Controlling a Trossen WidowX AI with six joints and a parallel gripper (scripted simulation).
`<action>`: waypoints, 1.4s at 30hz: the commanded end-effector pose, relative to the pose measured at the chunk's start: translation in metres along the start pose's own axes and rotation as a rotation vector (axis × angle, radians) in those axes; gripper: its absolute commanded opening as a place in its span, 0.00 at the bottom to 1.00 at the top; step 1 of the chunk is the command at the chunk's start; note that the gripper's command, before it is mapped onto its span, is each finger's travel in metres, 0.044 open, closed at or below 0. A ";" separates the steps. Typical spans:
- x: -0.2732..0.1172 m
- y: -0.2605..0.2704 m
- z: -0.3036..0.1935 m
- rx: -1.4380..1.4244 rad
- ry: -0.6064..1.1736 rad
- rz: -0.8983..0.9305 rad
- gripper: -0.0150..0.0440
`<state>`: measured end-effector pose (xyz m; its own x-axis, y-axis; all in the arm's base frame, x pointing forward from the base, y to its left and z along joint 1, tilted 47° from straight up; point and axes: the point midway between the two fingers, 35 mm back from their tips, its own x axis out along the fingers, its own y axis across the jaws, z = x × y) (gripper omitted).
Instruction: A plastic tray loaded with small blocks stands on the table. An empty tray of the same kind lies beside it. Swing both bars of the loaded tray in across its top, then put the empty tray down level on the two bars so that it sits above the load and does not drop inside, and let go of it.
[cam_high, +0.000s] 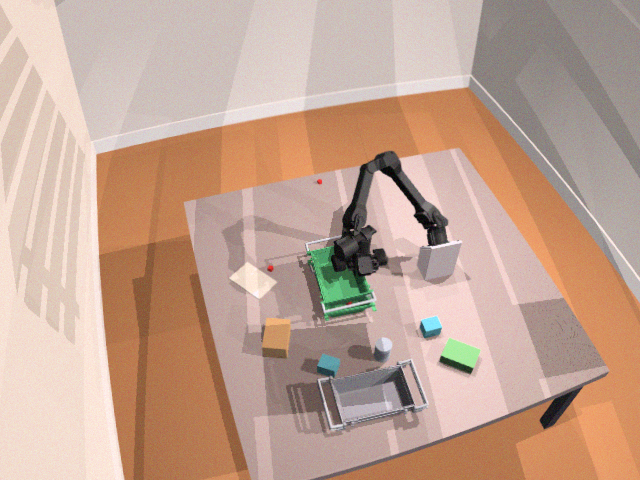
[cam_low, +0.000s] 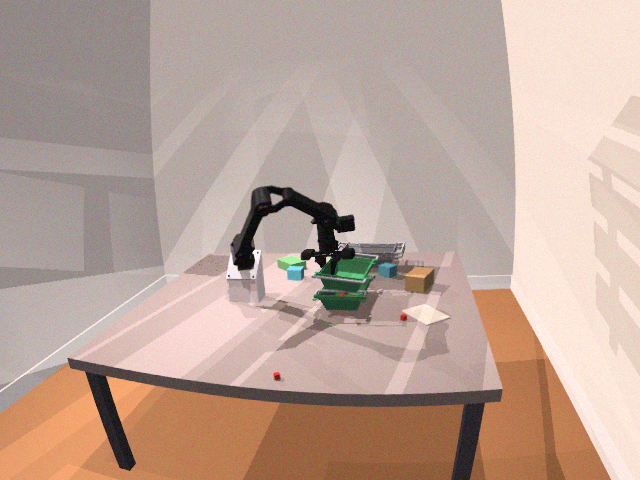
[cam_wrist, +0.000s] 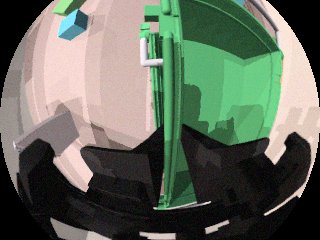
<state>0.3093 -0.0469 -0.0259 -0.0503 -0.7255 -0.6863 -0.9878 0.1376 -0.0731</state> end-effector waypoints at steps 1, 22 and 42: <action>0.008 0.010 -0.002 -0.022 0.004 0.039 0.25; 0.008 0.010 -0.002 -0.022 0.004 0.039 0.30; 0.008 0.010 -0.002 -0.022 0.004 0.039 0.80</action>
<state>0.3007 -0.0528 -0.0300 -0.0857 -0.7244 -0.6841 -0.9873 0.1539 -0.0392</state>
